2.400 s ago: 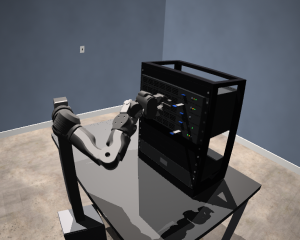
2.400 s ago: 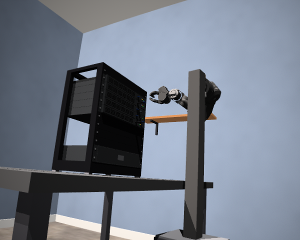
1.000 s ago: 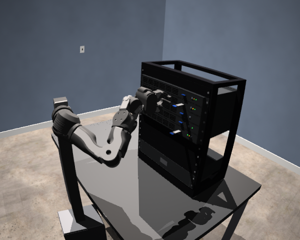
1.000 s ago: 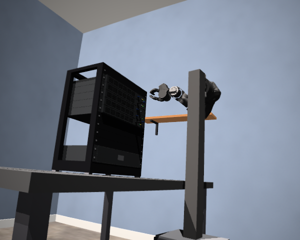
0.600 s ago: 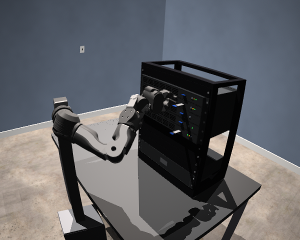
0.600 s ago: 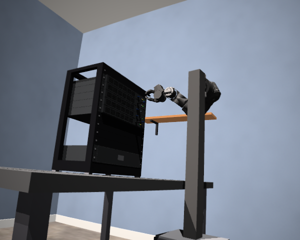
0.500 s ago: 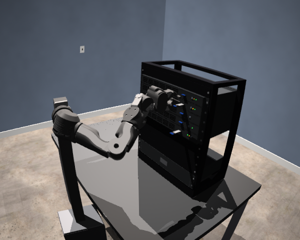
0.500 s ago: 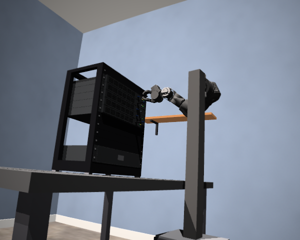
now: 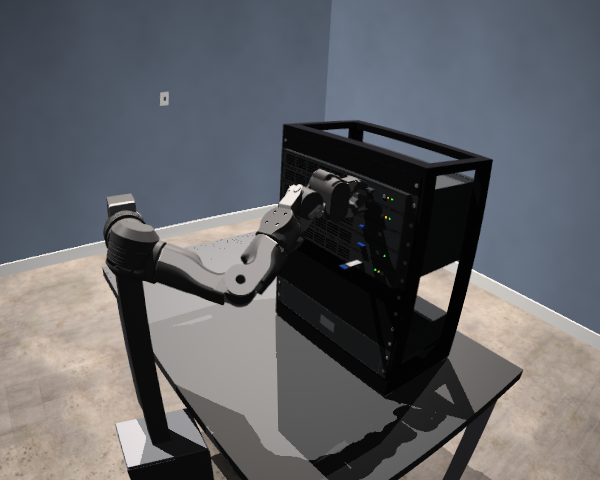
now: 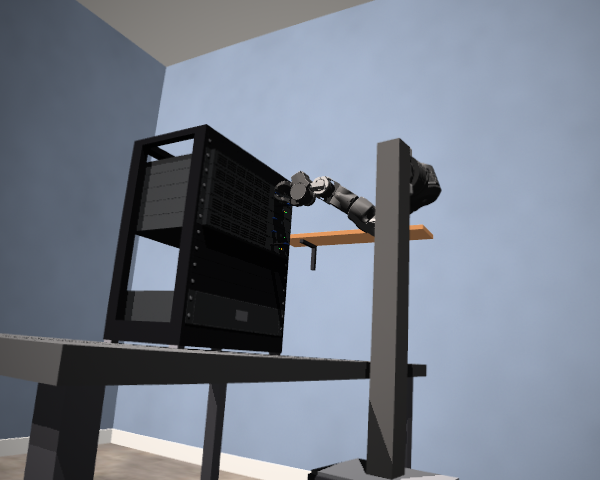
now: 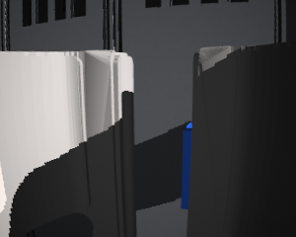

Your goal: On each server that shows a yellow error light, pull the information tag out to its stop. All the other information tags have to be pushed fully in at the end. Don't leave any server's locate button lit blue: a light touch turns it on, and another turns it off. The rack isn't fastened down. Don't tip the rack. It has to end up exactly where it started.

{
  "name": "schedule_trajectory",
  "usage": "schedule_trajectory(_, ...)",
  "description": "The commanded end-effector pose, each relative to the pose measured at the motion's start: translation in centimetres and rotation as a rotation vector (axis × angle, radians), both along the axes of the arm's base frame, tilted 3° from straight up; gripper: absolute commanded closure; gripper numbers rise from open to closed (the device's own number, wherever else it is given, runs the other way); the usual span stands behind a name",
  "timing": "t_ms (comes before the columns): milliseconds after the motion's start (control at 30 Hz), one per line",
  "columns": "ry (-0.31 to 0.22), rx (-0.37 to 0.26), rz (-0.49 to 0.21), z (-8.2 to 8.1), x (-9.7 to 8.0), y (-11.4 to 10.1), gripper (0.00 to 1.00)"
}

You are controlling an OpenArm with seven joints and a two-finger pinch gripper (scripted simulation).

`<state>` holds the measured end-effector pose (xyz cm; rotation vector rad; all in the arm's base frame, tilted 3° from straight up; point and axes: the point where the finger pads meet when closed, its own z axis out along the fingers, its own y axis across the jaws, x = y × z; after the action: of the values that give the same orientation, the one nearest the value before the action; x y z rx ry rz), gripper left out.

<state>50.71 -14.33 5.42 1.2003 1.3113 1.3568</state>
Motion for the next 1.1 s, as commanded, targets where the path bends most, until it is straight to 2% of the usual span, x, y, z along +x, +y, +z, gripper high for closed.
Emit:
schedule_trajectory(0,-0.015,-0.003,0.002,0.47,-0.04,0.04,0.90)
schedule_trajectory(1067,-0.015,-0.003,0.002,0.99,-0.07,0.00,0.90)
